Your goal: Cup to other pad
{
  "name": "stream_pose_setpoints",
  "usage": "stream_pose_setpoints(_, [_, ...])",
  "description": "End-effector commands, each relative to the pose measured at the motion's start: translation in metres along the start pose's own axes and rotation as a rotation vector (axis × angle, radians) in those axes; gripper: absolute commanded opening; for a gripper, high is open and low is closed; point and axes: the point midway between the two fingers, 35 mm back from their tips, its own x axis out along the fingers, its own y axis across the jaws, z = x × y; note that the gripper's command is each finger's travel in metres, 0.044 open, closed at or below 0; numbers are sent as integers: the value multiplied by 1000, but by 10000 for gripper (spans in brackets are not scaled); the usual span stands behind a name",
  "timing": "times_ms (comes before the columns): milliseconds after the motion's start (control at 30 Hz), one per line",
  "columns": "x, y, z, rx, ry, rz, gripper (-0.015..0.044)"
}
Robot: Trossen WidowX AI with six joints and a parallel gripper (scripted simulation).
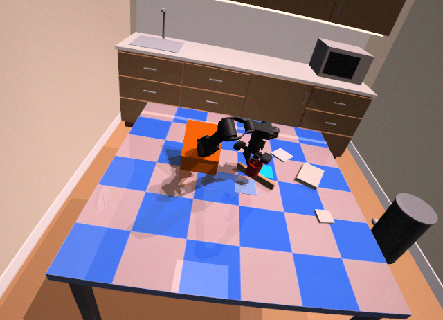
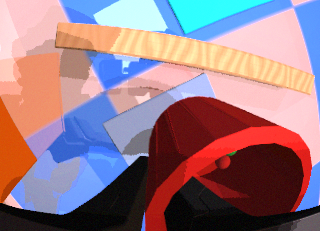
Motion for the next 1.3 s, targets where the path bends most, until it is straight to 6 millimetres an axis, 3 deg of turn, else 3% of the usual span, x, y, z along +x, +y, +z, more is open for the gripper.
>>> stream_pose_setpoints(0, [-1, -1, 8, 4, -5, 3, 0])
stream_pose_setpoints(1267, [-4, -10, 75, 7, -9, 3, 0])
